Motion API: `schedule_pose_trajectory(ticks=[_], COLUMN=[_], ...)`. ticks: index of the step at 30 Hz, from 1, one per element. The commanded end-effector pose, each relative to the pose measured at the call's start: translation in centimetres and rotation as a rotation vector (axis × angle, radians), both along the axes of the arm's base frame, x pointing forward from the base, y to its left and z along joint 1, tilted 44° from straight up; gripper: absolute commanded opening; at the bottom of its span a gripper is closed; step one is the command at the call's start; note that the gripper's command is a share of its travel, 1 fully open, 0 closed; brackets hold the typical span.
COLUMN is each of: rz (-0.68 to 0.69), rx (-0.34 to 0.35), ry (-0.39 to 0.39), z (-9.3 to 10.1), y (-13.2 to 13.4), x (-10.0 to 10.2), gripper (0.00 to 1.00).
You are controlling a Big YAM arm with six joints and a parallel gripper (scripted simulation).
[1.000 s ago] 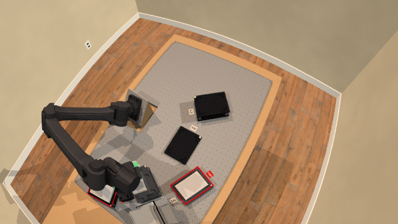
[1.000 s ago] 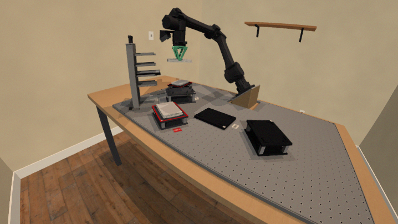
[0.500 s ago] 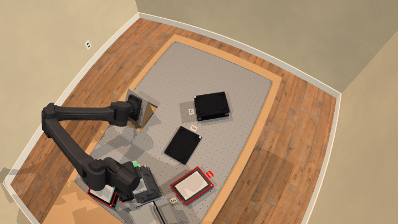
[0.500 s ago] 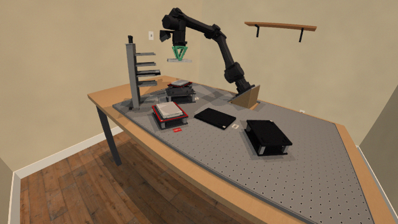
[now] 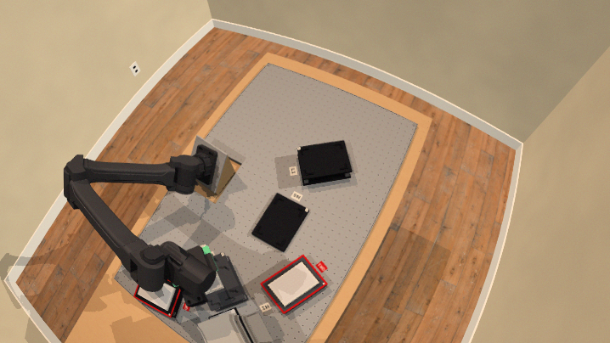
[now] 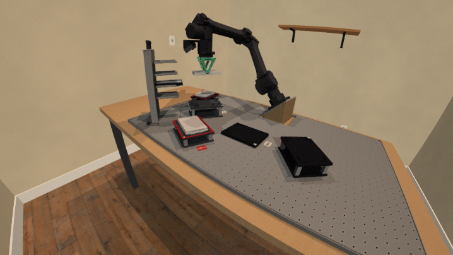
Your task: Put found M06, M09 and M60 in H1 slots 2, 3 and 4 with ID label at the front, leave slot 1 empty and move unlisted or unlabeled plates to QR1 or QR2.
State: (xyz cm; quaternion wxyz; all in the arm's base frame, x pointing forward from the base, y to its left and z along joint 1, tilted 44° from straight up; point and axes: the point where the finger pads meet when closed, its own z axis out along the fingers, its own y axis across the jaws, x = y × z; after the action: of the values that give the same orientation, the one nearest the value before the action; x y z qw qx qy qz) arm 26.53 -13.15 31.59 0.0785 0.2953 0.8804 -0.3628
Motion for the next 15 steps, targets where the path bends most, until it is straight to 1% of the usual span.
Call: schedule_pose_trajectory(ticks=[1, 13, 15], rz=[0.003, 0.003, 0.003], rx=[-0.005, -0.007, -0.007], ry=[-0.021, -0.021, -0.021], z=[0.5, -1.7, -1.7], y=[-1.0, -3.2, -3.2], x=[-0.3, -0.4, -0.4], gripper=[0.86, 0.86, 0.86])
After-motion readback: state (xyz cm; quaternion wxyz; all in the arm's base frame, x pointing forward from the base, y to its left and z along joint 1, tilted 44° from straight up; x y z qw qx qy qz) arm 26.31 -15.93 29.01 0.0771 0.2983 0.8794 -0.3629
